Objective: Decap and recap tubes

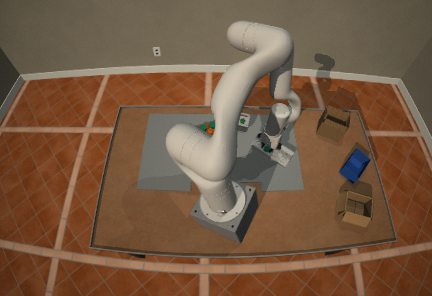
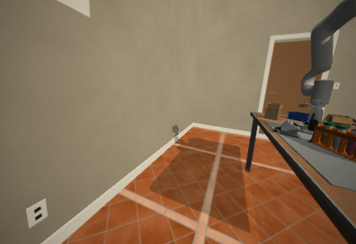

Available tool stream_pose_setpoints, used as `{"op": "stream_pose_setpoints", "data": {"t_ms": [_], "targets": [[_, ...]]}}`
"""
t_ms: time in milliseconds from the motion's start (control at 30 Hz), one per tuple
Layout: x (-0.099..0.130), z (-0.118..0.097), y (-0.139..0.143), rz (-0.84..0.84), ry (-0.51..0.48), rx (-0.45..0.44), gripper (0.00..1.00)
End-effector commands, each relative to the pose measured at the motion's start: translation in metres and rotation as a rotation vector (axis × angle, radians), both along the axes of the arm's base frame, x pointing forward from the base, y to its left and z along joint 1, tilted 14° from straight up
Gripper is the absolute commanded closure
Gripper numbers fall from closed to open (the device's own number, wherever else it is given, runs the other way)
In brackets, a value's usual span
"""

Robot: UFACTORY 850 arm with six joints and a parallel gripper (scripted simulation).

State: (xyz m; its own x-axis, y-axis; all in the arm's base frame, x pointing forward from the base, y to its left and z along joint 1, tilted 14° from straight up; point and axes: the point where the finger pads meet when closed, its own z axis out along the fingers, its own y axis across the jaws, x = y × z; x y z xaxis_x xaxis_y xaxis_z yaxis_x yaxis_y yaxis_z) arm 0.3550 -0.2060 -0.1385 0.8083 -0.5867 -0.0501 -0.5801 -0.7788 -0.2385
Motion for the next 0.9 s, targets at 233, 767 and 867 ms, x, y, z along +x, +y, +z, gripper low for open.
{"op": "stream_pose_setpoints", "data": {"t_ms": [233,767,867], "targets": [[-0.002,0.02,-0.005,0.0,-0.001,-0.001,0.54],[-0.009,0.088,-0.021,0.0,-0.001,-0.001,0.54],[-0.01,0.102,-0.024,0.0,-0.001,-0.001,0.54]]}}
